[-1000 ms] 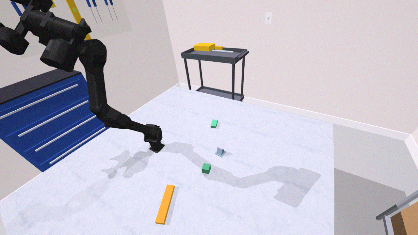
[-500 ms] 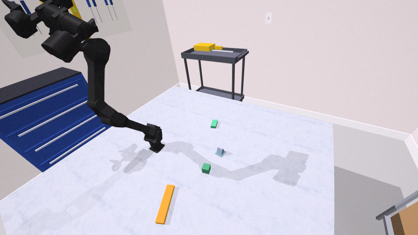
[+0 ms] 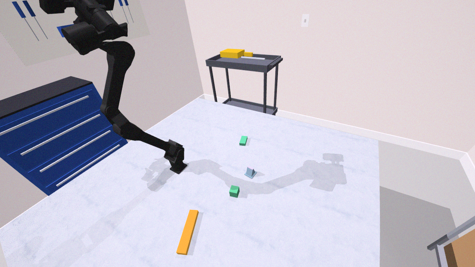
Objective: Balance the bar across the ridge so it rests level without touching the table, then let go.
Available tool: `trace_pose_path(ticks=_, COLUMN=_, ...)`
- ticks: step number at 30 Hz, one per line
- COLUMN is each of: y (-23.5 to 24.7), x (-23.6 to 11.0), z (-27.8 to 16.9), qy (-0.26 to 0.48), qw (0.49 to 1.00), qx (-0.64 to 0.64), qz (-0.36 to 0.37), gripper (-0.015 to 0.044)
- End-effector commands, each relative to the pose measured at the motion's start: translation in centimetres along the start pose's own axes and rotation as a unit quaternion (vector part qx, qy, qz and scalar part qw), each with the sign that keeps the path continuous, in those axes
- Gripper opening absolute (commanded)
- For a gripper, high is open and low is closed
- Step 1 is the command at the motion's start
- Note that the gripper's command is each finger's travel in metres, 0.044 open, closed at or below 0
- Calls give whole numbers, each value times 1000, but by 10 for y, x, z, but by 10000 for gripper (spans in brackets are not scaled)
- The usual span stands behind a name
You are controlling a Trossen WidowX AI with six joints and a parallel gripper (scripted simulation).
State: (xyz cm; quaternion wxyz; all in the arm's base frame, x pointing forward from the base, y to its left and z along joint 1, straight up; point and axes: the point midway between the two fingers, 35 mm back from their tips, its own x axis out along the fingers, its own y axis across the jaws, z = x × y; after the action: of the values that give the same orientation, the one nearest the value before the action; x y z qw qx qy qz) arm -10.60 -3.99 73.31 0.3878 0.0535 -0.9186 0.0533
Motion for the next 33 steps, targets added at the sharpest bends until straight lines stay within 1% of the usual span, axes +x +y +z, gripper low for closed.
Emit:
trace_pose_path(ticks=1, y=34, x=-3, z=-11, qy=30, qw=998, qx=35, qz=45, gripper=315)
trace_pose_path(ticks=9, y=90, x=-18, z=-30, qy=86, qw=985, qx=82, qz=128, gripper=315)
trace_pose_path(ticks=18, y=145, x=-49, z=-57, qy=162, qw=958, qx=128, qz=197, gripper=315)
trace_pose_path(ticks=25, y=185, x=-85, z=-82, qy=236, qw=923, qx=168, qz=253, gripper=315)
trace_pose_path(ticks=33, y=221, x=-139, z=-111, qy=334, qw=869, qx=203, qz=303, gripper=315)
